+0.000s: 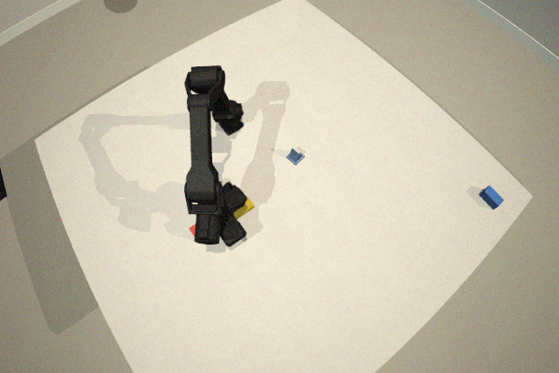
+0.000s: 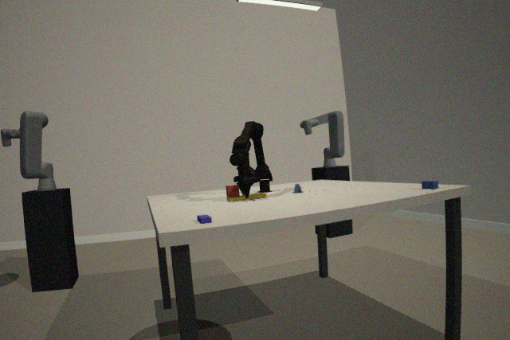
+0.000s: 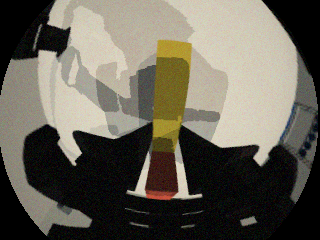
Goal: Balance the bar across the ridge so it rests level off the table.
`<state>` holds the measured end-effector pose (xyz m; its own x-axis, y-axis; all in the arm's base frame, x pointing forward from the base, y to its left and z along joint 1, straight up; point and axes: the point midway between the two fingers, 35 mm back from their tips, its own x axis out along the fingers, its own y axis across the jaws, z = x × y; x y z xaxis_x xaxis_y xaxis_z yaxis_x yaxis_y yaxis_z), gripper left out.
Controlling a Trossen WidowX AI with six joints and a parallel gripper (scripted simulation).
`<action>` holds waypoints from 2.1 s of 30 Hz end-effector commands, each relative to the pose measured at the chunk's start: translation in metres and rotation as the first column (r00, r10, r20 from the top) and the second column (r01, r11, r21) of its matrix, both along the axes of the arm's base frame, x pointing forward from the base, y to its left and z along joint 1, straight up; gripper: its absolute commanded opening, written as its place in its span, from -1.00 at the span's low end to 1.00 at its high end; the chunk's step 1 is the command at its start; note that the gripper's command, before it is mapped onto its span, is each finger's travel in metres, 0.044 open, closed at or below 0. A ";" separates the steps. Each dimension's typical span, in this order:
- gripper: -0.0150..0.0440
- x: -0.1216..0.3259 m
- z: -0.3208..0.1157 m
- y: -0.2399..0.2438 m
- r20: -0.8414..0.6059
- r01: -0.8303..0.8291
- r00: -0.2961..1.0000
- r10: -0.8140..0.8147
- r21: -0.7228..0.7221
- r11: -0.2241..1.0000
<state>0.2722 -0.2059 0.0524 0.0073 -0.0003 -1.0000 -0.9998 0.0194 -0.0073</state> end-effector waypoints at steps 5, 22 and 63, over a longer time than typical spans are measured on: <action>-0.49 0.004 0.025 -0.004 0.014 -0.001 1.000 0.001 -0.013 1.000; -0.49 0.003 0.070 -0.003 0.014 -0.002 1.000 0.003 -0.015 1.000; -0.49 0.030 0.094 0.104 0.015 -0.050 0.999 0.050 -0.009 0.999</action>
